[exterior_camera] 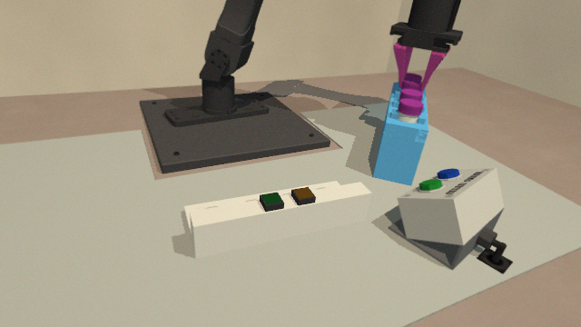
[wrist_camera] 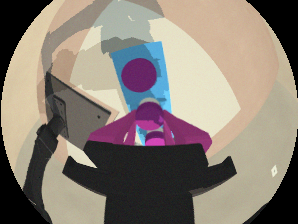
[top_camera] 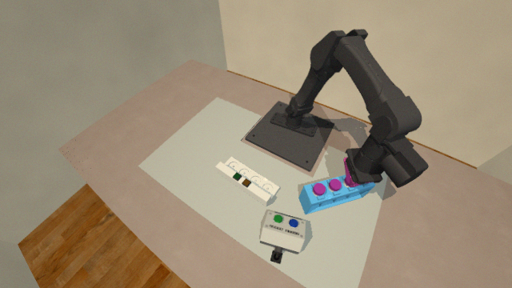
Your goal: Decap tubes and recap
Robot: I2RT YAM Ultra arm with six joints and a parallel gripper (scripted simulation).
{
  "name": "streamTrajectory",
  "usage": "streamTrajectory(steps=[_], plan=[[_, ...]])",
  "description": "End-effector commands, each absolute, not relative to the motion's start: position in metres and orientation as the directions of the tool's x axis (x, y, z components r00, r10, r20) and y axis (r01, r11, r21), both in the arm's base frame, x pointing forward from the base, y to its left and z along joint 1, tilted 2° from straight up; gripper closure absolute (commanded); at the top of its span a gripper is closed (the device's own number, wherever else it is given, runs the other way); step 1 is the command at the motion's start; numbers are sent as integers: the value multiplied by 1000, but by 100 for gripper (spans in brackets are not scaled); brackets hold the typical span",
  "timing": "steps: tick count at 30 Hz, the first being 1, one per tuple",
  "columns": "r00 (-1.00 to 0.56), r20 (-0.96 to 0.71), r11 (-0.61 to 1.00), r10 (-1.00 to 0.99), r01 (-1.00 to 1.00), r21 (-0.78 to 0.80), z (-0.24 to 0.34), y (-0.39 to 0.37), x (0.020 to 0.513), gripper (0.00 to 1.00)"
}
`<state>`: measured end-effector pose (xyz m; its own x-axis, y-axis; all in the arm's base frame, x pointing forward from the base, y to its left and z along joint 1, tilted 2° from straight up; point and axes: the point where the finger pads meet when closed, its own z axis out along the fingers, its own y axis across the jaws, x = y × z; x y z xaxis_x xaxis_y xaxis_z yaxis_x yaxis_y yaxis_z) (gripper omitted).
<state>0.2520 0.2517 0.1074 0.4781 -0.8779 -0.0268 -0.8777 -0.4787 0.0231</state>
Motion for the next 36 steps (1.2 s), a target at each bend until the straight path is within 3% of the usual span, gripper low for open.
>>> streamTrajectory(steps=[1, 3, 10, 11, 23, 30, 33, 36], plan=[[646, -31, -646, -763, -763, 5, 111, 253, 253, 100], [708, -31, -708, -706, -706, 3, 111, 253, 253, 100], [708, -31, -708, -706, -706, 3, 111, 252, 253, 100], [708, -31, -708, -706, -706, 3, 111, 252, 253, 51], [708, -31, -708, -706, -706, 3, 111, 252, 253, 51], [283, -26, -283, -959, -959, 17, 114, 253, 253, 51], [283, -26, -283, -959, -959, 17, 114, 253, 253, 51], [44, -21, -44, -999, -999, 23, 116, 253, 253, 51]])
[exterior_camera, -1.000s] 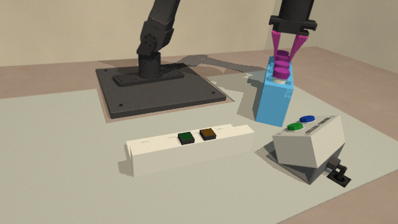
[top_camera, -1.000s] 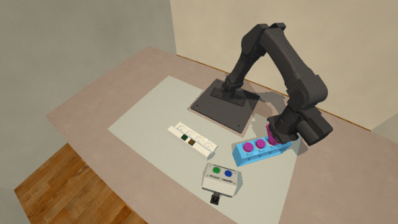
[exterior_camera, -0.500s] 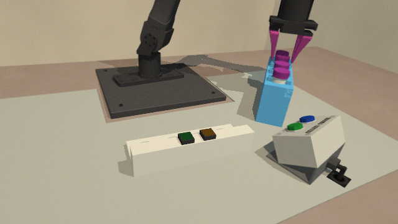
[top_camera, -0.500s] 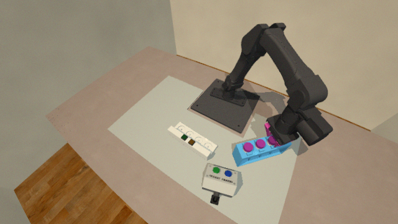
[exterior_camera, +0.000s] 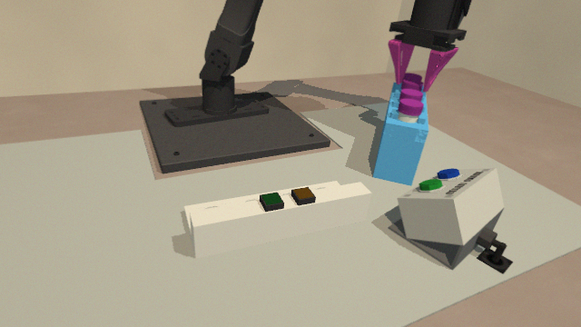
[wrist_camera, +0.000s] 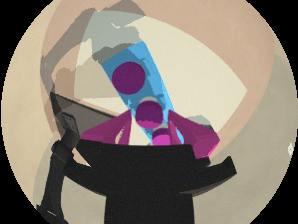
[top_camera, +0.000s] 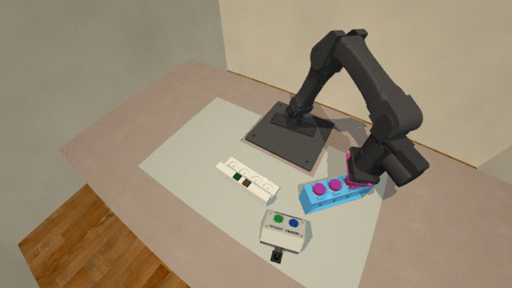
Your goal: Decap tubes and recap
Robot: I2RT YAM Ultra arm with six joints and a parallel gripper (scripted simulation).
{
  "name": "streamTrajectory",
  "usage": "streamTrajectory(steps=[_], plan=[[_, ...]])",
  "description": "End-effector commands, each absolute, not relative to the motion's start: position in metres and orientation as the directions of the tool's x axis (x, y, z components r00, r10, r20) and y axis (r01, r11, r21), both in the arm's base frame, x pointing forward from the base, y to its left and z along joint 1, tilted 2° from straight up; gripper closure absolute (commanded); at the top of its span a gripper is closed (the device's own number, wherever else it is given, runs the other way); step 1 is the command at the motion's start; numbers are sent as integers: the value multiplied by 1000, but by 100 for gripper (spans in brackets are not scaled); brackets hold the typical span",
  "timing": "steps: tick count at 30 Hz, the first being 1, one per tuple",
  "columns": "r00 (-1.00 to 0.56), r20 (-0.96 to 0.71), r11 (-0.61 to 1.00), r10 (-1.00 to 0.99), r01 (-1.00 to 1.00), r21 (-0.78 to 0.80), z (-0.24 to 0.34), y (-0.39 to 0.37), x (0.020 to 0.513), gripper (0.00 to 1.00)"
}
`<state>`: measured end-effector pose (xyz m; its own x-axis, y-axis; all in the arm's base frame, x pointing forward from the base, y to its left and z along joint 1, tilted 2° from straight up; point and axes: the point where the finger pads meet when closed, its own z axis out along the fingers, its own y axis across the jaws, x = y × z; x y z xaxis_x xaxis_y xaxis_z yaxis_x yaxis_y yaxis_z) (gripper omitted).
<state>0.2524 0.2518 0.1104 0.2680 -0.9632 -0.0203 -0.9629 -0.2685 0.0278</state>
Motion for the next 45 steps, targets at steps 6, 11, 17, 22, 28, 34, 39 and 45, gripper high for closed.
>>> streamTrajectory(steps=[6, 11, 17, 22, 28, 34, 39, 45], plan=[[-212, -15, 211, -977, -977, 28, 117, 253, 253, 51], [-447, -7, 447, -895, -894, 30, 118, 253, 253, 51], [-654, 0, 654, -756, -756, 31, 118, 253, 253, 51], [-721, 3, 721, -693, -692, 31, 119, 253, 253, 51], [-721, 3, 721, -693, -692, 31, 119, 253, 253, 100], [-721, 3, 721, -693, -692, 31, 119, 253, 253, 100], [-721, 3, 721, -693, -692, 31, 119, 253, 253, 100], [-721, 3, 721, -693, -692, 31, 131, 253, 254, 100]])
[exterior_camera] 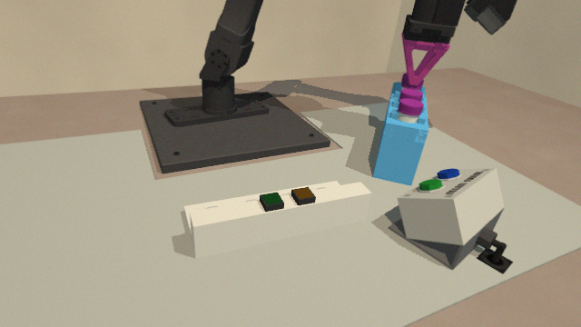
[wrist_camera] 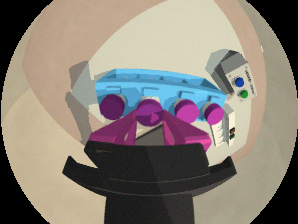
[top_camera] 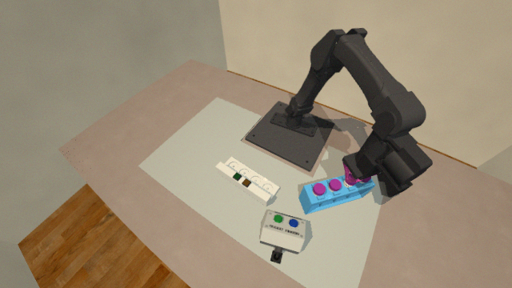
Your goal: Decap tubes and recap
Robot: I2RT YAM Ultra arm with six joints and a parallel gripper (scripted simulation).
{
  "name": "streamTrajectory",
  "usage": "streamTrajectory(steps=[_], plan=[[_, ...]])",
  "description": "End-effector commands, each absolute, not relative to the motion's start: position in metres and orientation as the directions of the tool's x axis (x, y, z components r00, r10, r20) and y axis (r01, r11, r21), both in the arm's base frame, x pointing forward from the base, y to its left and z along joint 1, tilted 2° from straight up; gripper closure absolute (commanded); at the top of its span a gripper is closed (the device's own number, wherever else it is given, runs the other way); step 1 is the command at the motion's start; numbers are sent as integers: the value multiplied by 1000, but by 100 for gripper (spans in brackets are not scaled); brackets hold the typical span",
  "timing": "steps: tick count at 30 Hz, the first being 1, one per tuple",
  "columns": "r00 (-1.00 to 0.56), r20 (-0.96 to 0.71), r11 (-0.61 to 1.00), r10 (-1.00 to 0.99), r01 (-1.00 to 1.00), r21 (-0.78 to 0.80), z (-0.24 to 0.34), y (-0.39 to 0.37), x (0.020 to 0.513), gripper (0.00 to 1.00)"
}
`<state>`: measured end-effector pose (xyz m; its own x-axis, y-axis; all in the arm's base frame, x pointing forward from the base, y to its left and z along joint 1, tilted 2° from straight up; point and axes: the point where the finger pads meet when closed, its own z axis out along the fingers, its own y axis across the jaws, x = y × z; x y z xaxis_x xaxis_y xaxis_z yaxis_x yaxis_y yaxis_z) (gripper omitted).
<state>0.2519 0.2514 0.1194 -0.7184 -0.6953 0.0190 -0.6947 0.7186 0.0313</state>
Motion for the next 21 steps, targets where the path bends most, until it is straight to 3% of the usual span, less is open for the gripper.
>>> streamTrajectory(steps=[1, 15, 18, 21], plan=[[-721, 3, 721, -693, -692, 31, 134, 252, 254, 100], [-721, 3, 721, -693, -692, 31, 154, 252, 254, 100], [-870, 11, 870, -493, -493, 28, 154, 228, 260, 100], [-908, 13, 908, -419, -418, 27, 153, 220, 262, 100]])
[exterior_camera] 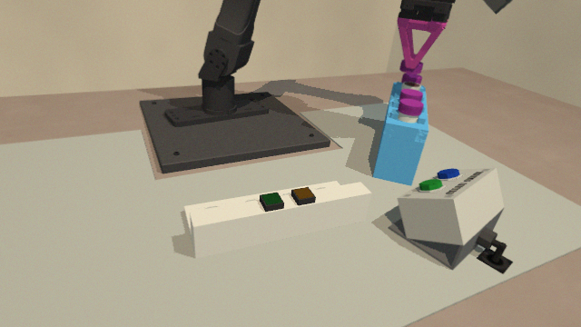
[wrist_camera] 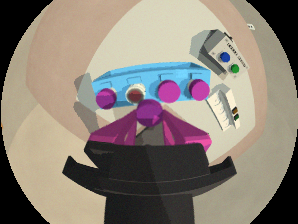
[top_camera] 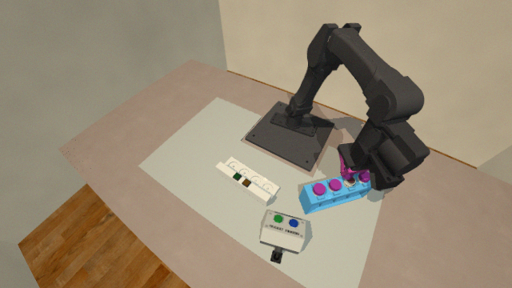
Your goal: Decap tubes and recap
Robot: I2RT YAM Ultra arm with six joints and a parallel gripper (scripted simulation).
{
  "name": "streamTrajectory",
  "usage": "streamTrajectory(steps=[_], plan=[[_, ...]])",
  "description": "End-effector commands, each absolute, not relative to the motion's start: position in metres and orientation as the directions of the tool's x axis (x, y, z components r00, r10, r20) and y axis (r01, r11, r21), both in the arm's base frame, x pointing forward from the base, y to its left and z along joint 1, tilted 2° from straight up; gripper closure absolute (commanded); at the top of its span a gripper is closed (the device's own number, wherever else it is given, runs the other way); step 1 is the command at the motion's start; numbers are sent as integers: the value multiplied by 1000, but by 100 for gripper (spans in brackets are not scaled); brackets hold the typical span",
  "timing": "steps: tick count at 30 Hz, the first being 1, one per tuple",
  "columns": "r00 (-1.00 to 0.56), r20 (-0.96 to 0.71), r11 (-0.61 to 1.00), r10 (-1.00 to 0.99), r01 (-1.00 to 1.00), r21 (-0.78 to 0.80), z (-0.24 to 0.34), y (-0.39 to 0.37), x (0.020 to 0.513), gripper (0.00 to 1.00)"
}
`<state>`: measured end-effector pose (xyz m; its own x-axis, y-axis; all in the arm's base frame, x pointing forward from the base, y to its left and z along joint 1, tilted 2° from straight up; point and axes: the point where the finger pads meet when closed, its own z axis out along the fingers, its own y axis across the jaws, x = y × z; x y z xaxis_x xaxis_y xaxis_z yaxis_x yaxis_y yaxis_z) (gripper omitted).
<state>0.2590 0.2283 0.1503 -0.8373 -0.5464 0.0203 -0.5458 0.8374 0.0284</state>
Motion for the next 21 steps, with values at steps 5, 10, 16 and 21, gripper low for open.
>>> streamTrajectory(steps=[5, 10, 16, 21], plan=[[-995, 21, 995, -99, -98, 20, 153, 187, 270, 100], [-983, 26, 983, 182, 182, 12, 152, 155, 278, 100], [-983, 25, 983, 182, 182, 11, 151, 122, 286, 100], [-983, 24, 983, 182, 182, 10, 150, 82, 296, 100]])
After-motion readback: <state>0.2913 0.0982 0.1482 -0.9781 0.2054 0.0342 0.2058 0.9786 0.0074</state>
